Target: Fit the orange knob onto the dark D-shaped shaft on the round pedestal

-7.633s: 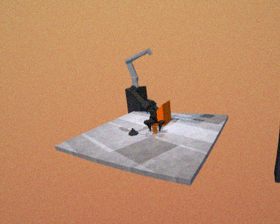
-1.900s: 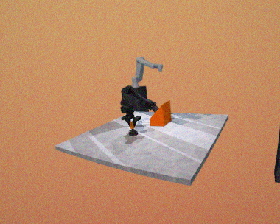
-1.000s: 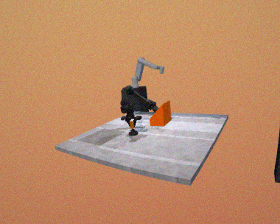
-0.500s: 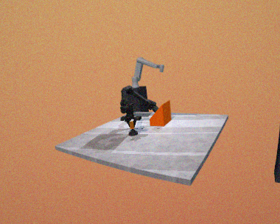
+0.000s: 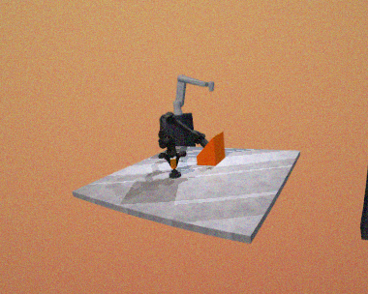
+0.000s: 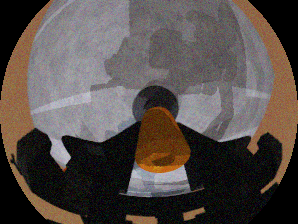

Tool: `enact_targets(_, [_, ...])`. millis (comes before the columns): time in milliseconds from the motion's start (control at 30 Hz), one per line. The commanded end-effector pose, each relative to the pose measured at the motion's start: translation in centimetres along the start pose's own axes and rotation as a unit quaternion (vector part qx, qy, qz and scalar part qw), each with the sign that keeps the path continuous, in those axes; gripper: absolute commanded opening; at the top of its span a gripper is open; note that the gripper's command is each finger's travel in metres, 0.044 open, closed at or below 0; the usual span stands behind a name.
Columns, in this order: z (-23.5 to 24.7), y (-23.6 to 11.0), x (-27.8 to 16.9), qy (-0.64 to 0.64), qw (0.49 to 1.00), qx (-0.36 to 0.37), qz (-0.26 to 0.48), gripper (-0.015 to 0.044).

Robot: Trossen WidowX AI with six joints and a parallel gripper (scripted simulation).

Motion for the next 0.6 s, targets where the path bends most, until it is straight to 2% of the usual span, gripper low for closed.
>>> enact_targets(0, [0.2, 0.19, -0.29, -0.027, 1.0, -0.001, 0.001, 0.0])
enact_targets(567, [0.15, 0.34, -0.25, -0.027, 1.0, -0.001, 0.001, 0.0])
Point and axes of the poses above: the point midway between the two fingers, 35 mm back from their tips, its own y axis out along the fingers, its own z axis across the jaws, x = y × z, the point moved 1 cm from there along -y, back along the fingers, and after that the axes turned 3 degrees about y, right-handed, at the moved point
